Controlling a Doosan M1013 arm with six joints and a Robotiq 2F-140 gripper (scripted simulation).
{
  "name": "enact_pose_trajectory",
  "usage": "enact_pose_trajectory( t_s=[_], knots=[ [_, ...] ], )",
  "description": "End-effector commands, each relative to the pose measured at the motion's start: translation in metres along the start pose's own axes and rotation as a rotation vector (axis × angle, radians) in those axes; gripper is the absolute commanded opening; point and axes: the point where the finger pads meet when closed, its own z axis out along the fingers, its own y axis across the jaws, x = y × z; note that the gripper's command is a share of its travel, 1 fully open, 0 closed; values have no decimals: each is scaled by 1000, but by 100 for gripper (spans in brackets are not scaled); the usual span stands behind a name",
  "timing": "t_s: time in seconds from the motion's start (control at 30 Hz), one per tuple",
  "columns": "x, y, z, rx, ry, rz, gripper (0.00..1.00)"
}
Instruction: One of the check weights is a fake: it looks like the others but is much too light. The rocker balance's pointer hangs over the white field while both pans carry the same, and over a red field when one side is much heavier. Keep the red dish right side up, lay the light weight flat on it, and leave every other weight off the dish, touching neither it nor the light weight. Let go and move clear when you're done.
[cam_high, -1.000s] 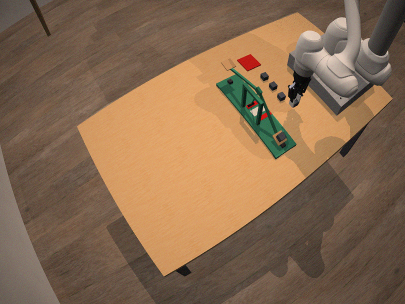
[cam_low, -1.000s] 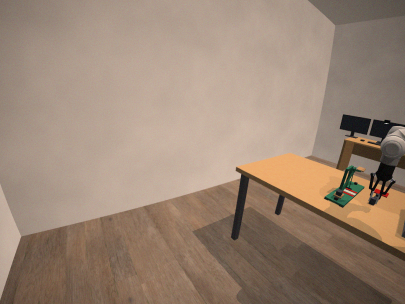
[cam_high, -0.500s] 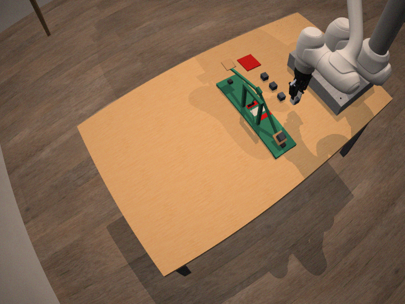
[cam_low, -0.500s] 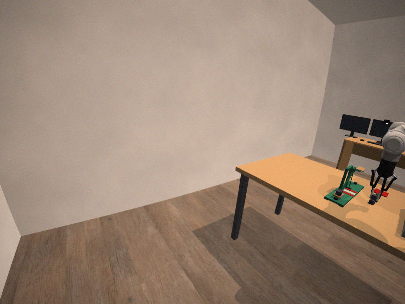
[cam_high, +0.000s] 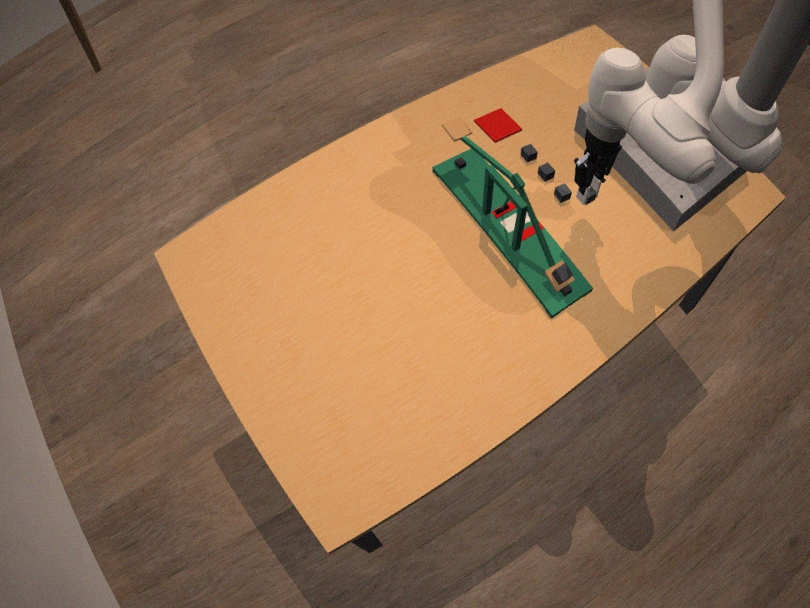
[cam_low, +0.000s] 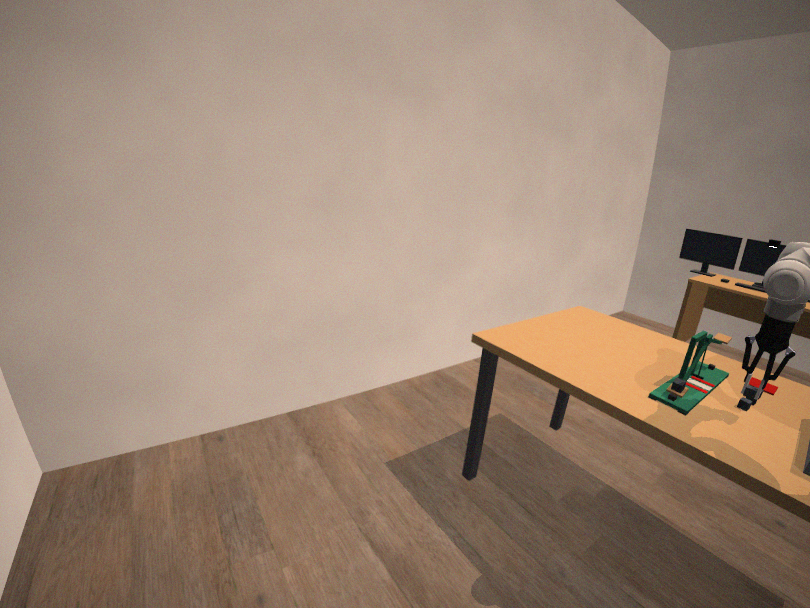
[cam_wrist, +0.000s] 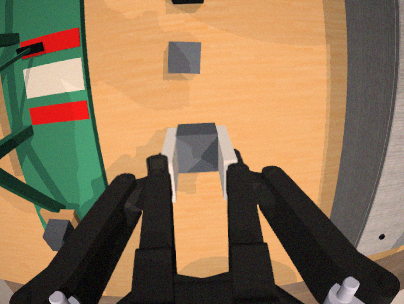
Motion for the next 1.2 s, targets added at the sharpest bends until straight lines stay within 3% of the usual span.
enact_pose_trajectory(
  t_s=[0.0,0.27,0.33,0.83,1.17],
  knots=[
    [16,-1,-11,0,1,-4,24],
    [77,-1,-42,0,1,-4,24],
    [77,-1,-42,0,1,-4,24],
    [225,-2,-118,0,1,-4,24],
    [268,-2,-140,0,1,-4,24]
  ],
)
